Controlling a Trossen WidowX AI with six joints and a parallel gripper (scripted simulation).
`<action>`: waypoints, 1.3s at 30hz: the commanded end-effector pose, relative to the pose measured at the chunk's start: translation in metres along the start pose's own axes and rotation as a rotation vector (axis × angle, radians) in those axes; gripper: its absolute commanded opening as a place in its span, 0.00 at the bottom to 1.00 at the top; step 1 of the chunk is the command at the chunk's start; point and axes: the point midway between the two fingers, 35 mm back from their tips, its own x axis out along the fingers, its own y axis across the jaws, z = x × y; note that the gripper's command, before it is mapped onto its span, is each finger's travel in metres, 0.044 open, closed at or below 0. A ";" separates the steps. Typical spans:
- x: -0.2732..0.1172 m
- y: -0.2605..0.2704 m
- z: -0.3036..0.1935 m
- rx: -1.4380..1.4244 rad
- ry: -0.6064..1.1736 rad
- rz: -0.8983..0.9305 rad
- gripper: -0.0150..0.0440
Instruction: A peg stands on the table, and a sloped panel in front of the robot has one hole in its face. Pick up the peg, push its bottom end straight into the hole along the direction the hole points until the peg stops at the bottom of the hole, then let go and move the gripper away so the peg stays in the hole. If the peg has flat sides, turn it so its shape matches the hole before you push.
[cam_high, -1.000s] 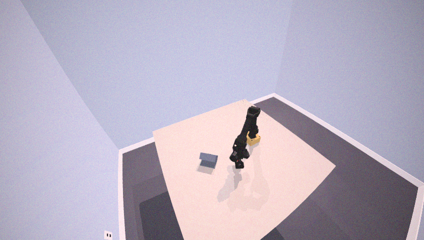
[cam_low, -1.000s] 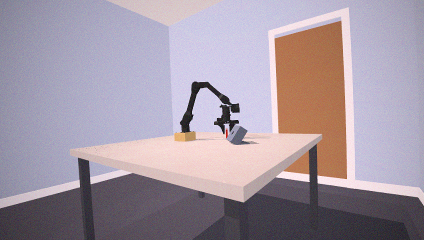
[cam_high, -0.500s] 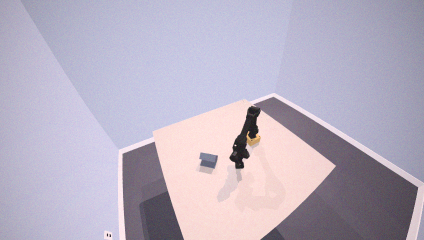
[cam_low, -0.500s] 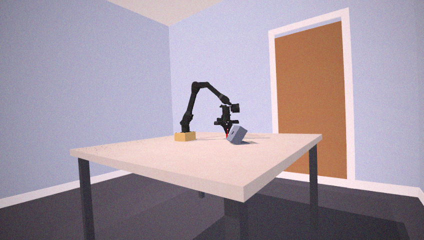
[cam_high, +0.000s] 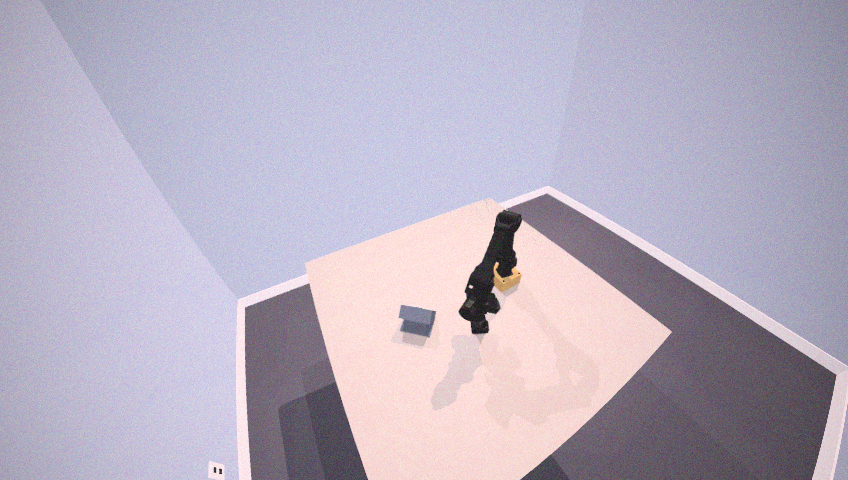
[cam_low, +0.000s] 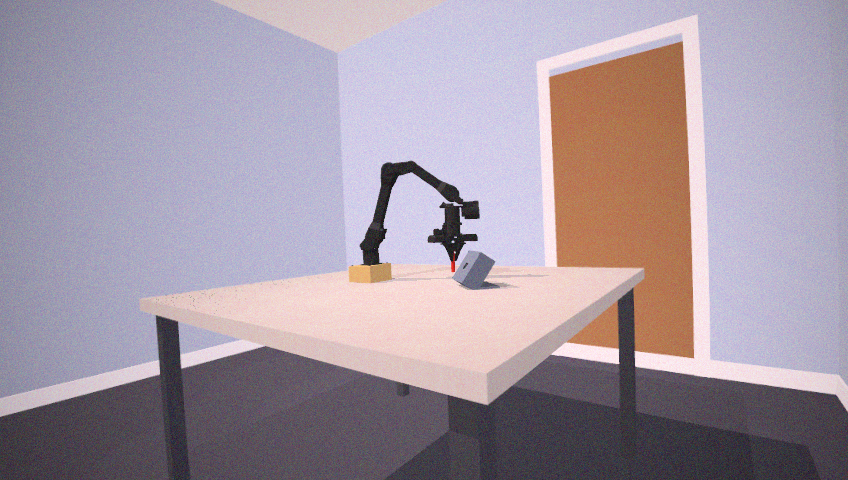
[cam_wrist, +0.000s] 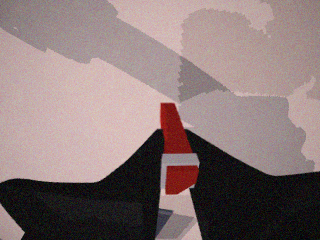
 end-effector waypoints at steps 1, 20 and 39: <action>-0.023 -0.002 -0.001 0.000 0.005 -0.014 0.25; -0.053 0.004 -0.007 0.053 -0.017 -0.030 0.25; -0.049 0.013 -0.025 0.210 -0.072 -0.085 0.25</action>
